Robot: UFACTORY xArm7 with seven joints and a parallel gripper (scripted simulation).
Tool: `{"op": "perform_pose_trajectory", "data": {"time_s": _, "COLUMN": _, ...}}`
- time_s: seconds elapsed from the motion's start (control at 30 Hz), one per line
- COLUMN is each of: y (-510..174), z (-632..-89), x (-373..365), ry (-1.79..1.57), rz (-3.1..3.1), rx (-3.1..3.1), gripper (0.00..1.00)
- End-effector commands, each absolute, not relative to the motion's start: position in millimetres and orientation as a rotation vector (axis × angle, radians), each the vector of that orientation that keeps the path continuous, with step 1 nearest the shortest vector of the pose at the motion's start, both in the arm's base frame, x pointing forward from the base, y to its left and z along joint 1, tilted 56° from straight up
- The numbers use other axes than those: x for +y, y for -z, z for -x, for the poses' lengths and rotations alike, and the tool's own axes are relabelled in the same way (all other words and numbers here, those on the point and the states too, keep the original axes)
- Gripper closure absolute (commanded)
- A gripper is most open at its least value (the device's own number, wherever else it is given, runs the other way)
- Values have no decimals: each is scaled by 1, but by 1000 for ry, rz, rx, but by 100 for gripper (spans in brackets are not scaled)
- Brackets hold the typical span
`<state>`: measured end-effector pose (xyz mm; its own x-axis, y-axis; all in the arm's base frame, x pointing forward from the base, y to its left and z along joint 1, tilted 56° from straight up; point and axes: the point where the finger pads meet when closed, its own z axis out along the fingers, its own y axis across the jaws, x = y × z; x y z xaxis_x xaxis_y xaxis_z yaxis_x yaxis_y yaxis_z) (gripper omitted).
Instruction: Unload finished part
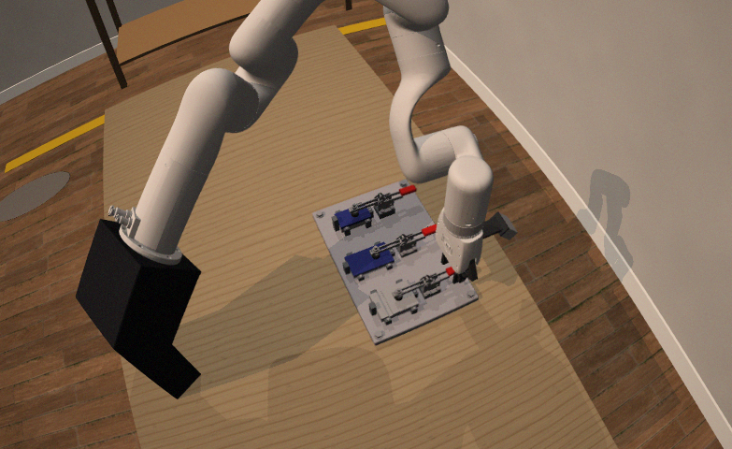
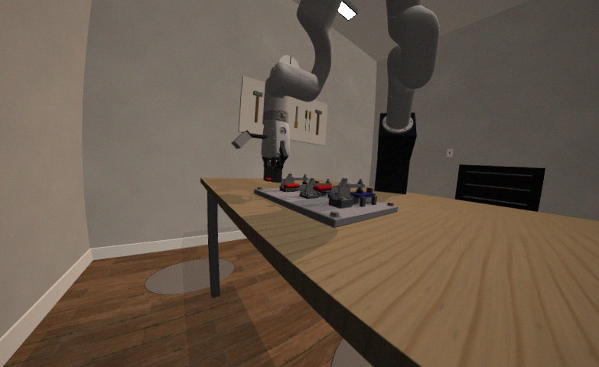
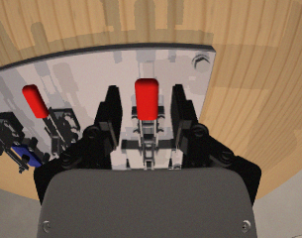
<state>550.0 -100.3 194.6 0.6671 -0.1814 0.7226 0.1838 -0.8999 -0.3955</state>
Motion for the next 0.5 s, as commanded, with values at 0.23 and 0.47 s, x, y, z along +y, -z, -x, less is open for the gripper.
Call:
{"op": "perform_pose_trajectory", "data": {"time_s": 0.23, "y": -189, "z": -559, "x": -98, "ry": 1130, "rz": 2445, "rx": 1, "gripper": 53}}
{"op": "perform_pose_trajectory", "data": {"time_s": 0.47, "y": -189, "z": -559, "x": -98, "ry": 1130, "rz": 2445, "rx": 1, "gripper": 53}}
